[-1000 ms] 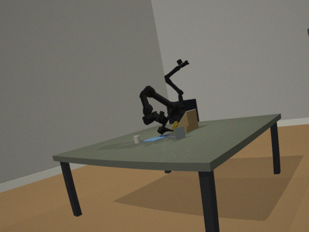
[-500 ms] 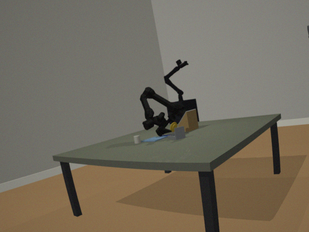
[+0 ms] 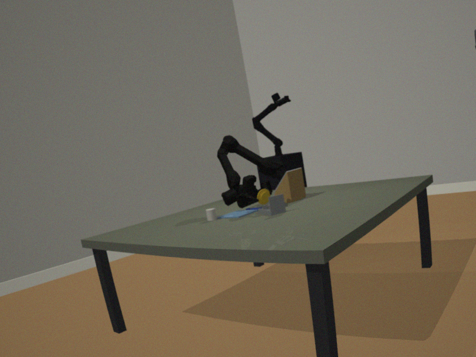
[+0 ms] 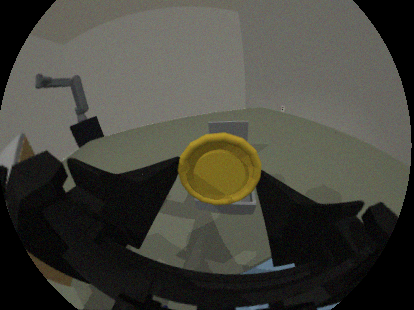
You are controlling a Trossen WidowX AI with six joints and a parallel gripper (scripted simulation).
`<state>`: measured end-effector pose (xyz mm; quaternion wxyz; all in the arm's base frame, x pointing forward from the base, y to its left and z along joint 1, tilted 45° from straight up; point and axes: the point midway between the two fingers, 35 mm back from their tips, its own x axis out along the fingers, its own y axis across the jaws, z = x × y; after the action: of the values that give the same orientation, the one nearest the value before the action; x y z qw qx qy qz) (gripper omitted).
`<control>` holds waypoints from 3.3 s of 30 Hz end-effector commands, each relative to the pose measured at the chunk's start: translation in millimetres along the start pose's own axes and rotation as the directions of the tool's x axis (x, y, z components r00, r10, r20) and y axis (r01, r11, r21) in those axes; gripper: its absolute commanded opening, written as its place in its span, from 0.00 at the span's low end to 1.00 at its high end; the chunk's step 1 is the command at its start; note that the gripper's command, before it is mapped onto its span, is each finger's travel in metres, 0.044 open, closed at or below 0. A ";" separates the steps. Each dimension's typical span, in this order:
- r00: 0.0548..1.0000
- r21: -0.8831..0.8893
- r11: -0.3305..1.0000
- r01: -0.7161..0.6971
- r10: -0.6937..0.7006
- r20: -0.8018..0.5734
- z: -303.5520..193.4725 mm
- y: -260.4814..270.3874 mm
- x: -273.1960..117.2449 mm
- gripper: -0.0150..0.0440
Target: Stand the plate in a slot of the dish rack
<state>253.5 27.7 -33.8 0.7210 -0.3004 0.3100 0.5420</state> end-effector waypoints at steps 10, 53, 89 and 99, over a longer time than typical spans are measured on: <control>0.990 -0.203 0.972 0.123 -0.105 0.099 -1.9 -1.8 -11.4 0.25; 0.987 -0.226 0.963 0.149 -0.130 0.097 4.8 -3.2 32.7 0.25; 0.987 -0.227 0.962 0.152 -0.134 0.091 -11.2 -3.9 34.9 0.88; 0.988 -0.226 0.964 0.142 -0.126 0.085 5.9 -4.4 32.6 0.93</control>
<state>263.7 41.3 -65.3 0.7291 -0.3810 0.1999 0.5323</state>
